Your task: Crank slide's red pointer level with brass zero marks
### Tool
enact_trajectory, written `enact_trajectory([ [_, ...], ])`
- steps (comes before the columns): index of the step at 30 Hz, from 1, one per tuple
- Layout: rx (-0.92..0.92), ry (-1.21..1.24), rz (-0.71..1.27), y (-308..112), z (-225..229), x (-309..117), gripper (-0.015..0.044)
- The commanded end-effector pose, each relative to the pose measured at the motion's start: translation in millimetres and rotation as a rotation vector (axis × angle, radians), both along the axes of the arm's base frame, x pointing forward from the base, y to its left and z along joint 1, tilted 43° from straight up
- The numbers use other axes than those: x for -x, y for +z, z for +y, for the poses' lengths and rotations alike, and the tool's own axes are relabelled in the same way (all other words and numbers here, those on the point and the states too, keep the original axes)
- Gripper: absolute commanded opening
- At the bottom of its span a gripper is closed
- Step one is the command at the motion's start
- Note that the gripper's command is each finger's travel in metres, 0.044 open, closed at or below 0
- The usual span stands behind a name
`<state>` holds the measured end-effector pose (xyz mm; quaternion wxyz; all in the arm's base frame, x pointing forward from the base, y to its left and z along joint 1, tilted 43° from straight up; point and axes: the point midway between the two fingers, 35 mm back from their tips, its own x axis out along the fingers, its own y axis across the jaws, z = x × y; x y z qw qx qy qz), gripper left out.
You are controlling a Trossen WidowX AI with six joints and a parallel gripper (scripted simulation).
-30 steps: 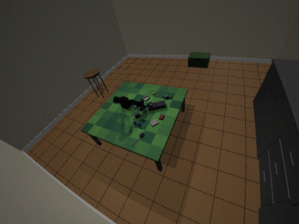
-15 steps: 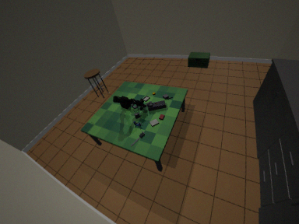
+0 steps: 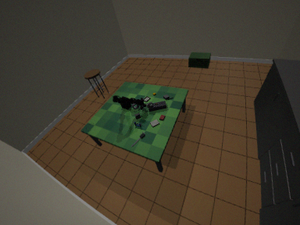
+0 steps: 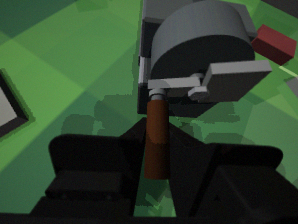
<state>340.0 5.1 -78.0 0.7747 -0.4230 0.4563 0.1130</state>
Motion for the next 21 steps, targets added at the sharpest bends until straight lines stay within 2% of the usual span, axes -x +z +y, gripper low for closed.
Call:
enact_trajectory([
  [1,0.000,0.000,0.000,-0.4,-0.8,-0.2,0.0000],
  [7,0.000,0.000,0.000,-0.4,-0.8,-0.2,0.0000],
  [21,0.000,0.000,0.000,-0.4,-0.8,-0.2,0.0368],
])
